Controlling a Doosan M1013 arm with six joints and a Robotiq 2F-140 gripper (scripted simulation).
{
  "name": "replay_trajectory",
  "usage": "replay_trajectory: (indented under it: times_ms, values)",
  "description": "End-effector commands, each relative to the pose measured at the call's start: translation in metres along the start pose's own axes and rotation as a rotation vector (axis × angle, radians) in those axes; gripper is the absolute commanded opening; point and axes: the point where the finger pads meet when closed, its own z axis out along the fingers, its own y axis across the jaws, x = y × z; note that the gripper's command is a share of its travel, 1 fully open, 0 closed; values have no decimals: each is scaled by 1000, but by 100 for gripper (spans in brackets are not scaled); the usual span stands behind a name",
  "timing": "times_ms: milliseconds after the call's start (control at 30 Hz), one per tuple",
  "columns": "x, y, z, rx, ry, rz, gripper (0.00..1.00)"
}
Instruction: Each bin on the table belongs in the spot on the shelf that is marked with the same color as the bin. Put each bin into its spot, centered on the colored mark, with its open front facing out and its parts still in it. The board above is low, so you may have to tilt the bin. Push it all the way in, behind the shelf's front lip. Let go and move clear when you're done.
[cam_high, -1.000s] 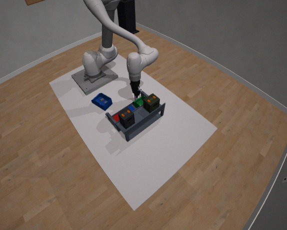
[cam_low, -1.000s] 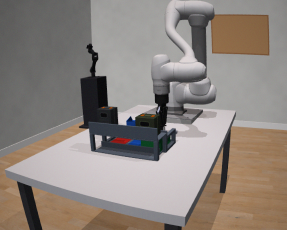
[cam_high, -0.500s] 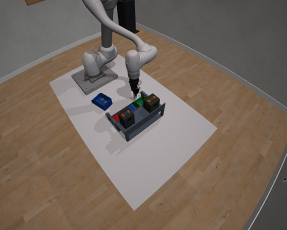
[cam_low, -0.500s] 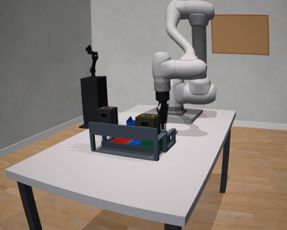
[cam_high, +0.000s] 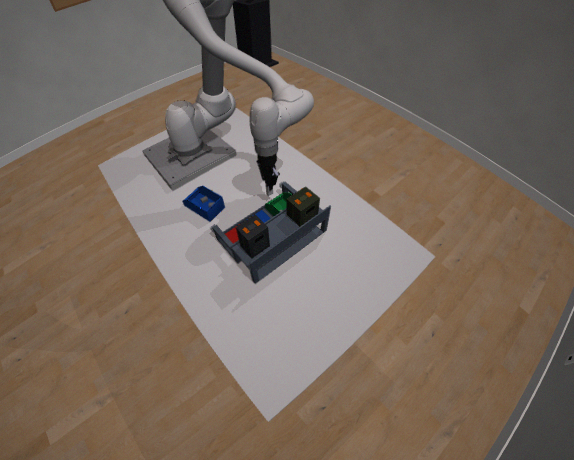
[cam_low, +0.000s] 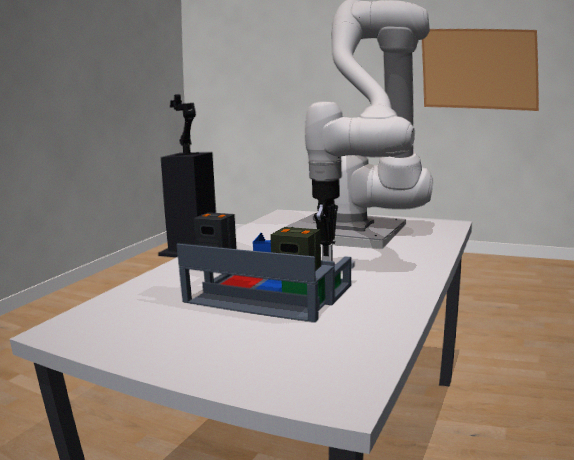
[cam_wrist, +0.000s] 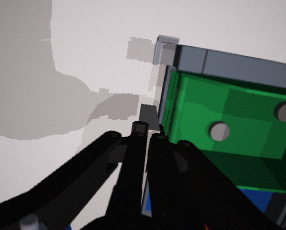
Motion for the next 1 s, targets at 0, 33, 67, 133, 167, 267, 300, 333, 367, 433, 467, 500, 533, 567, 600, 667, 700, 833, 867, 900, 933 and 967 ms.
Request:
replay_trajectory:
  times_ms: [0, 33, 67, 133, 167, 267, 300, 333, 367, 433, 467, 500, 533, 567, 600, 667, 700, 833, 867, 900, 933, 967]
  values:
    - [0, 0, -1, 0, 0, 0, 10]
    - [0, 0, -2, 0, 0, 0, 10]
    - [0, 0, -3, 0, 0, 0, 10]
    - [0, 0, -4, 0, 0, 0, 10]
    - [0, 0, -4, 0, 0, 0, 10]
    - [0, 0, -11, 0, 0, 0, 10]
    - [0, 0, -14, 0, 0, 0, 10]
    - [0, 0, -17, 0, 0, 0, 10]
    - [0, 0, -20, 0, 0, 0, 10]
    - [0, 0, -27, 0, 0, 0, 10]
    - [0, 0, -30, 0, 0, 0, 10]
    - [0, 0, -34, 0, 0, 0, 10]
    - [0, 0, -38, 0, 0, 0, 10]
    - [0, 0, -41, 0, 0, 0, 10]
    - [0, 0, -44, 0, 0, 0, 10]
    - [0, 0, -50, 0, 0, 0, 10]
    - [0, 0, -50, 0, 0, 0, 10]
    - [0, 0, -56, 0, 0, 0, 10]
    - [0, 0, -58, 0, 0, 0, 10]
    - [0, 0, -59, 0, 0, 0, 10]
    - [0, 0, -59, 0, 0, 0, 10]
    - [0, 0, -60, 0, 0, 0, 10]
